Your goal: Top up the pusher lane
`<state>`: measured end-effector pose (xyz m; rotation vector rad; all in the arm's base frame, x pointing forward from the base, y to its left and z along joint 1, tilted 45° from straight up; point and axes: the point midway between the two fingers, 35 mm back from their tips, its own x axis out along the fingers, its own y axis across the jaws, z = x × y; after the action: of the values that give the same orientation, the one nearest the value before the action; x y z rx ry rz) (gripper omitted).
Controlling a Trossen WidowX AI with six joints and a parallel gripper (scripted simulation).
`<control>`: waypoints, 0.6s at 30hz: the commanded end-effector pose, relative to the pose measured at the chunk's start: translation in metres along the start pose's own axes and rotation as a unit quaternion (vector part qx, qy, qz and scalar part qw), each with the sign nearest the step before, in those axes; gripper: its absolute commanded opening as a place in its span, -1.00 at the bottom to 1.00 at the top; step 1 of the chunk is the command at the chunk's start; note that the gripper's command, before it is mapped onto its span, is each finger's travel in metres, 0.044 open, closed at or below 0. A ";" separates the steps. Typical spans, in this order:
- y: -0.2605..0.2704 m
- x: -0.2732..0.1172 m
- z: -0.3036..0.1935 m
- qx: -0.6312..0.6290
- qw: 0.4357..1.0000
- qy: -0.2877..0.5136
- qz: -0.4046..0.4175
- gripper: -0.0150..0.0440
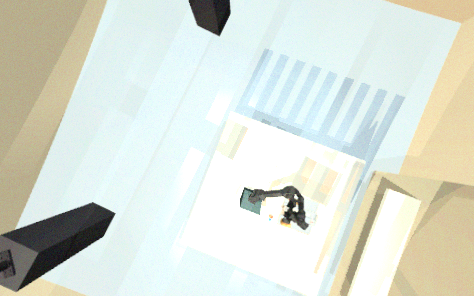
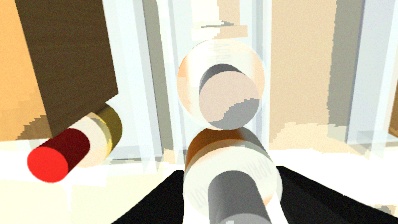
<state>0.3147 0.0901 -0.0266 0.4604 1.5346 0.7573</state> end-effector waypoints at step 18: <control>0.002 -0.007 0.019 -0.010 1.000 -0.016 -0.001 -0.49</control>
<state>0.3203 0.0909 -0.0257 0.4603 1.5369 0.7576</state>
